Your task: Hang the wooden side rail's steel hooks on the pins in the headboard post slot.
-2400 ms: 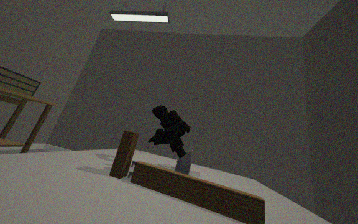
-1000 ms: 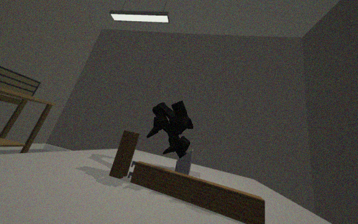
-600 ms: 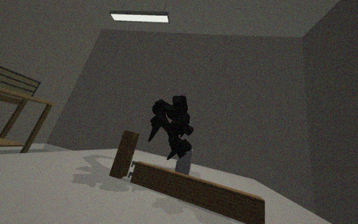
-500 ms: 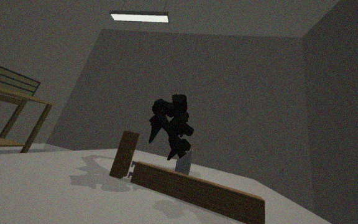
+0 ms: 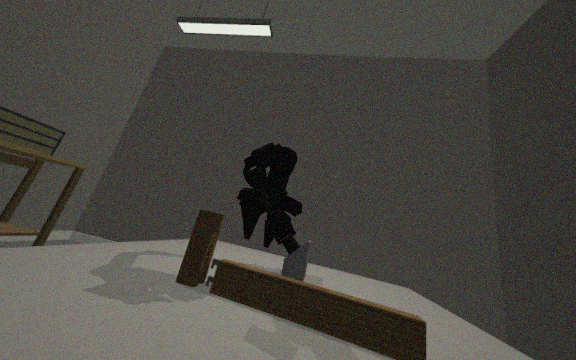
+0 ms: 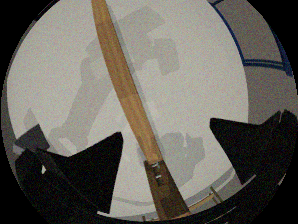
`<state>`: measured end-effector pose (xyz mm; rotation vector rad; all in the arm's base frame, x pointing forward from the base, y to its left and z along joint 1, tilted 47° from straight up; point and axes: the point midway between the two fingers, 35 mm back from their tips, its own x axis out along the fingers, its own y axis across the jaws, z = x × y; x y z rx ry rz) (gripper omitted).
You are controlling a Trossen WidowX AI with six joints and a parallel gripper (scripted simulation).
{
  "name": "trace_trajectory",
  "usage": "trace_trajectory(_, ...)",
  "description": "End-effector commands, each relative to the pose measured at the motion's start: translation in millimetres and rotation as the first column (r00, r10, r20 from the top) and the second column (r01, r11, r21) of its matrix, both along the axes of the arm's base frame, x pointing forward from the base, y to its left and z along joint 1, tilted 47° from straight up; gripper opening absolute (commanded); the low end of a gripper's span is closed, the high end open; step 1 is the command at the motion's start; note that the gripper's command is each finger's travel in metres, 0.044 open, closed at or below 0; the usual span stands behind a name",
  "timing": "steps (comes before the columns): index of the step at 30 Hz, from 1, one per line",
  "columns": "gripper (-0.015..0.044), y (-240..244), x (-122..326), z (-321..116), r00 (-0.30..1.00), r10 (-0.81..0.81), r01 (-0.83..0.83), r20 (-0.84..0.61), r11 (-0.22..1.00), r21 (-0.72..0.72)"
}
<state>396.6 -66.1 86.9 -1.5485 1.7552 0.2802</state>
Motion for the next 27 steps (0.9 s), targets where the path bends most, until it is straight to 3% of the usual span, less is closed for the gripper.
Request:
trace_trajectory(1, 0.0440, 0, -21, 15, 0.966, 0.012, 0.005, -0.257, 0.998, 0.064)
trace_trajectory(27, 0.0440, -36, -28, -19, 0.967, 0.011, 0.005, -0.256, 0.998, 0.062)
